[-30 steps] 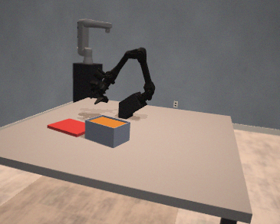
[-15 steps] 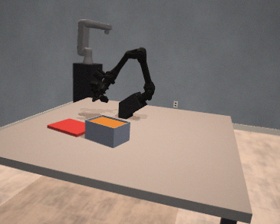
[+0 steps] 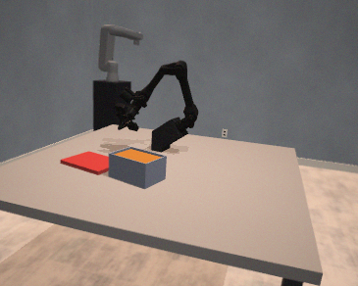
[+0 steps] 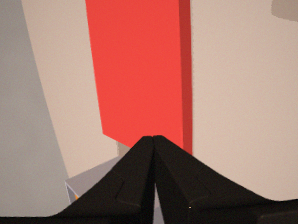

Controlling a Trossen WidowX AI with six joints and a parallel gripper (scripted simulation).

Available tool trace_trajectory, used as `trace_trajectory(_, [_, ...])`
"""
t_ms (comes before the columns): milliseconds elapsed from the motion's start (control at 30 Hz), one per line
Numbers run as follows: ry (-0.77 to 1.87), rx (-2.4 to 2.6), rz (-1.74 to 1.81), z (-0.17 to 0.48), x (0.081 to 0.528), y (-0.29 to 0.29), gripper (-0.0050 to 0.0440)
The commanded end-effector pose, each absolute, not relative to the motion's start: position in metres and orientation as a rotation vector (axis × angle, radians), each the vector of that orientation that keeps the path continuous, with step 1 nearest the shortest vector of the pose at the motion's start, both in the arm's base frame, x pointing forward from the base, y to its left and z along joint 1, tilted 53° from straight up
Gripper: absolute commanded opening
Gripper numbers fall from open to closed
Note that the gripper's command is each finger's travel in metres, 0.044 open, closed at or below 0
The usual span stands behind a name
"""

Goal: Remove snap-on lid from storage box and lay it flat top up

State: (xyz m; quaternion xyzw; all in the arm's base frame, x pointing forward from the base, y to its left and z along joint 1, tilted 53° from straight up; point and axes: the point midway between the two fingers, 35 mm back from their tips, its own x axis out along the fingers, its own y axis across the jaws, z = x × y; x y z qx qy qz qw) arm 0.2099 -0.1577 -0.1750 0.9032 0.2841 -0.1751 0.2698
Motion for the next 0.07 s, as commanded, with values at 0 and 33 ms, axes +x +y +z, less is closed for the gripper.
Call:
trace_trajectory(0, [0.768, 2.431, -0.472, -0.1755, 0.2095, -0.1568, 0.0])
trace_trajectory(33, [0.768, 2.431, -0.472, -0.1755, 0.2095, -0.1568, 0.0])
